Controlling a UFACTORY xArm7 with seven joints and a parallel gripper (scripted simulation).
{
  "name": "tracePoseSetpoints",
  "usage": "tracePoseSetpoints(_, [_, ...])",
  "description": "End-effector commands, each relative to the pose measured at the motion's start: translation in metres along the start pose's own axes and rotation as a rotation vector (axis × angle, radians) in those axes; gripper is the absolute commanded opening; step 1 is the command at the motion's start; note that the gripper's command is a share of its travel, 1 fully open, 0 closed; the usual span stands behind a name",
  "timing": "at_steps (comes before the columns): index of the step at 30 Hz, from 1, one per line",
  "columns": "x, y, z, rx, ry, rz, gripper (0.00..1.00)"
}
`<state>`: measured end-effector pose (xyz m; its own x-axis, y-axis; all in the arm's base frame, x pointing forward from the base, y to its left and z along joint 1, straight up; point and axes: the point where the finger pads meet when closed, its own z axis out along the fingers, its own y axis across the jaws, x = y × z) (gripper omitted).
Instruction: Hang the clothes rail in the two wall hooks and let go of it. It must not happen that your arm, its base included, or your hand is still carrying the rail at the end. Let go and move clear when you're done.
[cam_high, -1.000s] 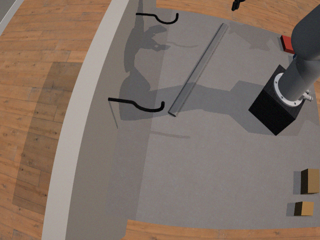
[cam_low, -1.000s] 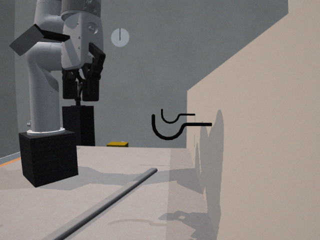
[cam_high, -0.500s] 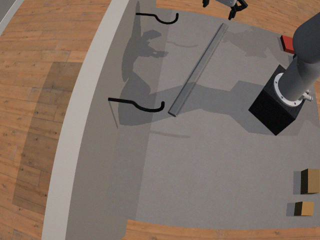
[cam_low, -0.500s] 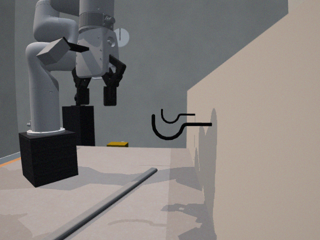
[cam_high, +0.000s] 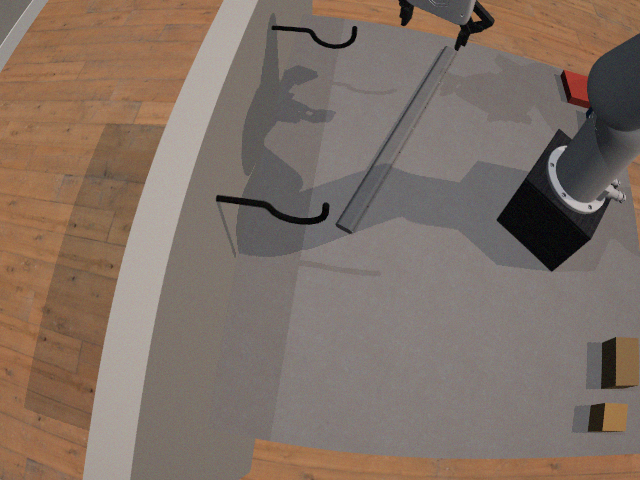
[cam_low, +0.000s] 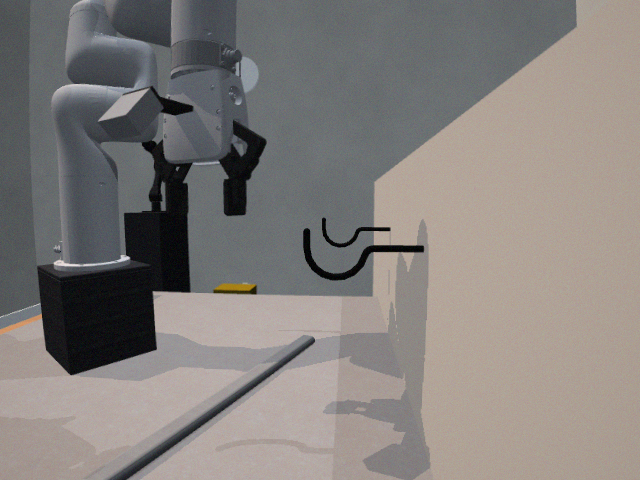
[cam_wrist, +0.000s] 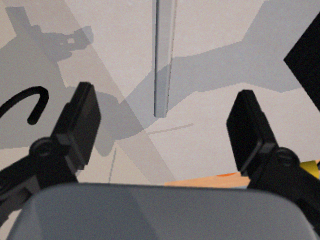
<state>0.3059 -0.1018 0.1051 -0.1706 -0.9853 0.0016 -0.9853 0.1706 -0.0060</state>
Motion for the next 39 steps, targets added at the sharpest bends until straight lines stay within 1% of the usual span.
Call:
tracePoseSetpoints(1, [-0.008, 0.0, 0.001, 0.004, 0.001, -0.001, 1.0])
tracePoseSetpoints(14, [-0.008, 0.0, 0.001, 0.004, 0.001, -0.001, 1.0])
tracePoseSetpoints(39, [-0.008, 0.0, 0.039, 0.004, 0.001, -0.001, 1.0])
